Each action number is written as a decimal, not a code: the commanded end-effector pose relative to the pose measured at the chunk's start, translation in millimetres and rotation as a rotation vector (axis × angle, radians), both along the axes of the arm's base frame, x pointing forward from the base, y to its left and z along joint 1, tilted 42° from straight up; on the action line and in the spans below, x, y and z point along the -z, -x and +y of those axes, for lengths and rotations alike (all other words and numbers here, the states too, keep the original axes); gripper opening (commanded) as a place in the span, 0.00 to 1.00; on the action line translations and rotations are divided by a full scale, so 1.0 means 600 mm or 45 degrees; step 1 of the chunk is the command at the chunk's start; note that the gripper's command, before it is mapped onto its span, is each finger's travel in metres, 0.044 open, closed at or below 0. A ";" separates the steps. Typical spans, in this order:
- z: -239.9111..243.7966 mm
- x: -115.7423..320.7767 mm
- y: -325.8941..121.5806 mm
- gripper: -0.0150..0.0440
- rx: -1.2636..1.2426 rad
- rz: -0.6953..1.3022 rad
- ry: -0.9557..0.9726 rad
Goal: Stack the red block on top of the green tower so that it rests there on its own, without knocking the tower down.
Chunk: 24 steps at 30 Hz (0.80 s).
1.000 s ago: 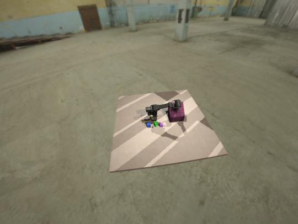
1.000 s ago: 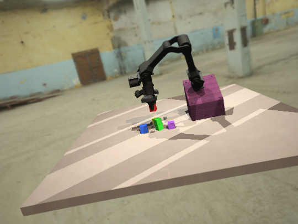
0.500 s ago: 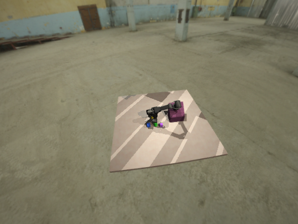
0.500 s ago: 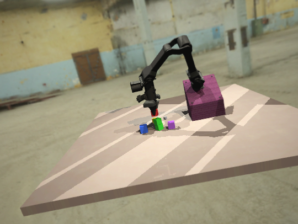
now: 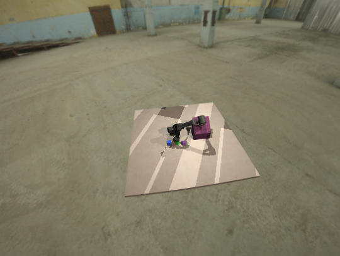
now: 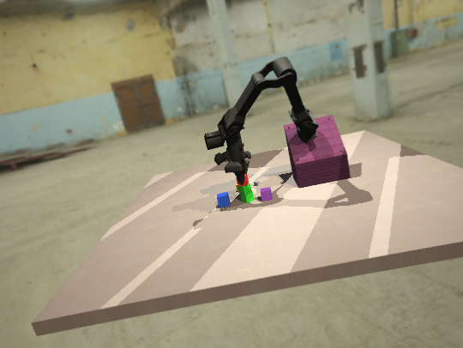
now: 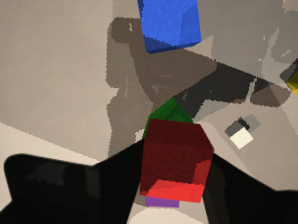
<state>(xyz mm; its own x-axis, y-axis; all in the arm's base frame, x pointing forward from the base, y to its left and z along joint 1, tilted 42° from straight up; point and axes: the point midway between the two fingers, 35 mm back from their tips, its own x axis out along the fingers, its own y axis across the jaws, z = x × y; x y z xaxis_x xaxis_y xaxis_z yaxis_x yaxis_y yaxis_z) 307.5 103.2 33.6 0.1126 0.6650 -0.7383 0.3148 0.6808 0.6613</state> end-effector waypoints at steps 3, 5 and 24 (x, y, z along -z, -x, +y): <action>-0.001 0.002 0.001 0.25 0.008 0.008 0.005; -0.001 0.002 0.001 0.25 0.008 0.008 0.005; 0.000 0.001 0.001 0.39 0.002 0.004 0.000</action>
